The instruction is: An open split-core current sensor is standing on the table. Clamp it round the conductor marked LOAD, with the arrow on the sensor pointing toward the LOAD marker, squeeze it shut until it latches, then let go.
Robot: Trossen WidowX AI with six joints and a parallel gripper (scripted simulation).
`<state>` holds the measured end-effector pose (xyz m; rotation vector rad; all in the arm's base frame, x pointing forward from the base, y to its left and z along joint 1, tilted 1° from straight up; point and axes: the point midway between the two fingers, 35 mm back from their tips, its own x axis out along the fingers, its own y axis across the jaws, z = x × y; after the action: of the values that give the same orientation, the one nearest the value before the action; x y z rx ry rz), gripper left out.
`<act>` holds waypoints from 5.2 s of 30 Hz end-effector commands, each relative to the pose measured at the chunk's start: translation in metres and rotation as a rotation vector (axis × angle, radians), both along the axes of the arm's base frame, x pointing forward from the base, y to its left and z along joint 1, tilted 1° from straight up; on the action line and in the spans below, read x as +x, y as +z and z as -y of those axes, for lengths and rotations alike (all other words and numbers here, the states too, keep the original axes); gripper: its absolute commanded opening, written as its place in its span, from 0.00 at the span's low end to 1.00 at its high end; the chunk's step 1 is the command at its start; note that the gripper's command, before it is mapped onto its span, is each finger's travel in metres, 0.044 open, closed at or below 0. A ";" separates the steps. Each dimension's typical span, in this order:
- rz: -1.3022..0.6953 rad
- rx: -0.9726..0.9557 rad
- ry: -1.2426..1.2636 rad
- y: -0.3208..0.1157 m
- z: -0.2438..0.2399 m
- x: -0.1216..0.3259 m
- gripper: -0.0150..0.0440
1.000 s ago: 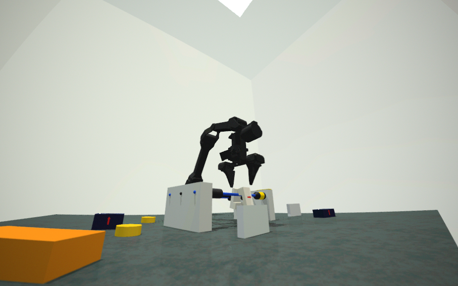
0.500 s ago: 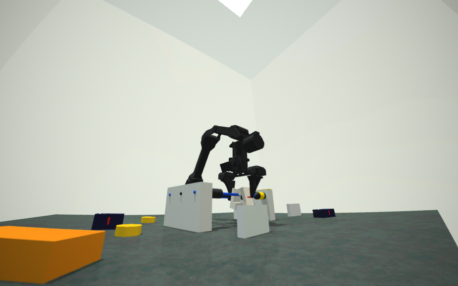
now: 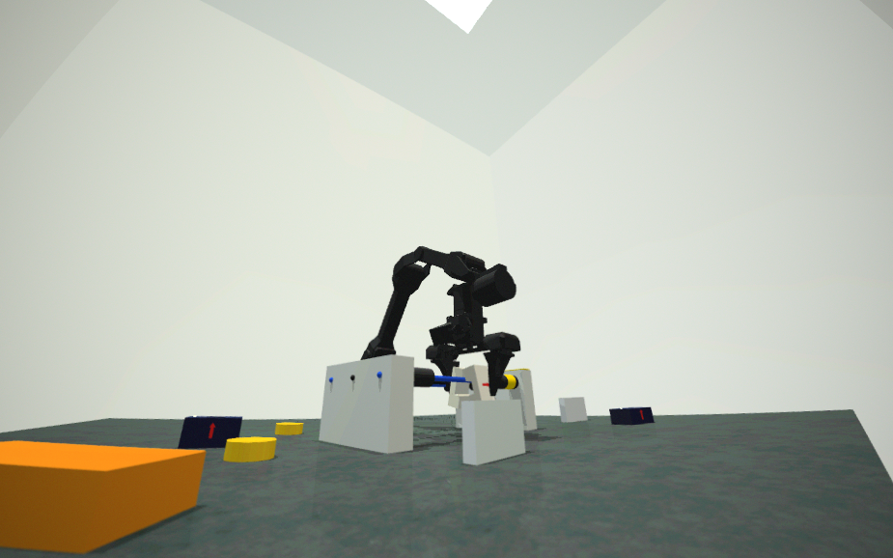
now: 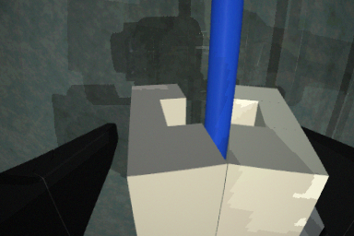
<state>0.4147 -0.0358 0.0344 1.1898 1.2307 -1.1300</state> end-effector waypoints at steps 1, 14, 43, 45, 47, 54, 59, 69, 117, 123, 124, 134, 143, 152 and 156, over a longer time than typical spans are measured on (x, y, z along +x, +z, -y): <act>-0.010 -0.001 -0.005 -0.011 0.000 -0.001 1.00; -0.004 0.000 0.000 -0.009 0.000 -0.001 0.92; -0.004 0.000 0.000 -0.009 0.000 -0.001 0.25; -0.004 0.000 0.000 -0.009 0.000 -0.001 0.25; -0.004 0.000 0.000 -0.009 0.000 -0.001 0.25; -0.004 0.000 0.000 -0.009 0.000 -0.001 0.25; -0.004 0.000 0.000 -0.009 0.000 -0.001 0.25; -0.004 0.000 0.000 -0.009 0.000 -0.001 0.25; -0.001 0.002 -0.001 0.002 0.000 -0.001 0.25; -0.001 0.002 -0.001 0.002 0.000 -0.001 0.30; -0.001 0.002 -0.001 0.002 0.000 -0.001 0.34; -0.001 0.002 -0.001 0.002 0.000 -0.001 0.79; 0.000 0.002 -0.001 0.003 0.000 -0.001 0.82; 0.000 0.002 -0.001 0.003 0.000 -0.001 0.45; 0.000 0.002 -0.001 0.003 0.000 -0.001 0.41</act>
<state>0.4132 -0.0354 0.0370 1.1915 1.2319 -1.1301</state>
